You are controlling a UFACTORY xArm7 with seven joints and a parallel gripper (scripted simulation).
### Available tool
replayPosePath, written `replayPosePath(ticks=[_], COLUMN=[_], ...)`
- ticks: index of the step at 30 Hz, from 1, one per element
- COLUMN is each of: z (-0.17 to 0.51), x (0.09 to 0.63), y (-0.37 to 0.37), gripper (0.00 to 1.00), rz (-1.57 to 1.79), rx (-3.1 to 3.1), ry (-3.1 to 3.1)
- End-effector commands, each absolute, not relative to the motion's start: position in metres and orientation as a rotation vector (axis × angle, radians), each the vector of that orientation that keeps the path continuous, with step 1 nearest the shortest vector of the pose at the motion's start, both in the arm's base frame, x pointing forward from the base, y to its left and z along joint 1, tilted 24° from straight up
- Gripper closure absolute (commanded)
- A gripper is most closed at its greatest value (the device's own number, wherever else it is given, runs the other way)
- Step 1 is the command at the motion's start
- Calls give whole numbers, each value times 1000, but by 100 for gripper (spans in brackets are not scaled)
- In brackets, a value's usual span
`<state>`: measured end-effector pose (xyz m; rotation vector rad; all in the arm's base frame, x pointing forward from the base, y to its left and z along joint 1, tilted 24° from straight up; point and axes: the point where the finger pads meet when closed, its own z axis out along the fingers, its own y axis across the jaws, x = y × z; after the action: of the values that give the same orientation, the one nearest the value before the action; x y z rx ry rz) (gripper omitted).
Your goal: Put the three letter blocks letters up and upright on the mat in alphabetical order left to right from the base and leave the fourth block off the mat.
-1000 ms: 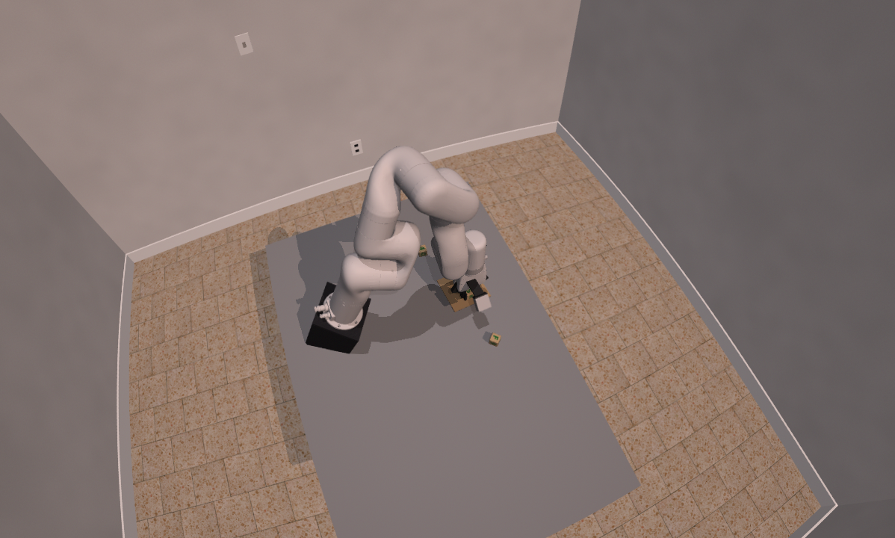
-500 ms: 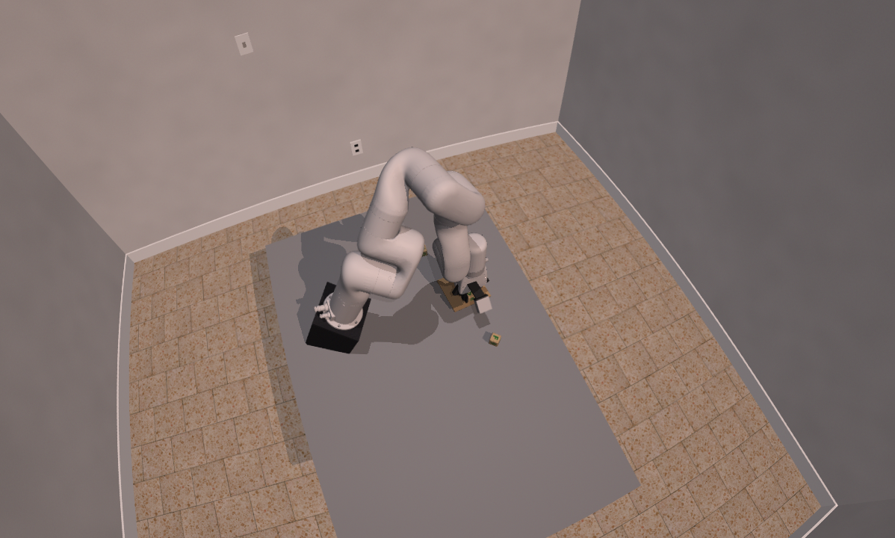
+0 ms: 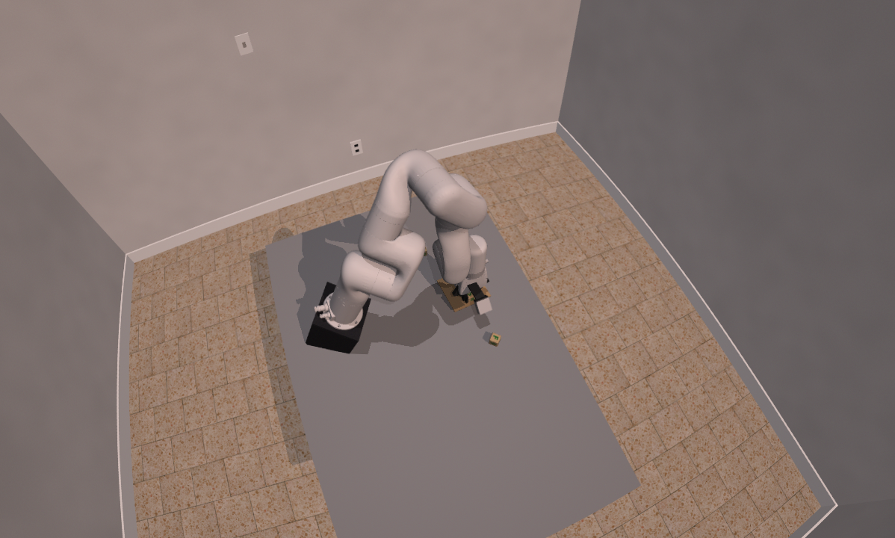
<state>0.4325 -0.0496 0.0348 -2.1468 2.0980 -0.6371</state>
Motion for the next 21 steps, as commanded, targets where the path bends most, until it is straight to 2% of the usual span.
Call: replayPosePath(ticks=[1, 21], z=[35, 34], x=[433, 434], y=[-49, -50], gripper=[73, 73], rz=[-638, -638], rx=[-2145, -2145], ry=[2096, 2096])
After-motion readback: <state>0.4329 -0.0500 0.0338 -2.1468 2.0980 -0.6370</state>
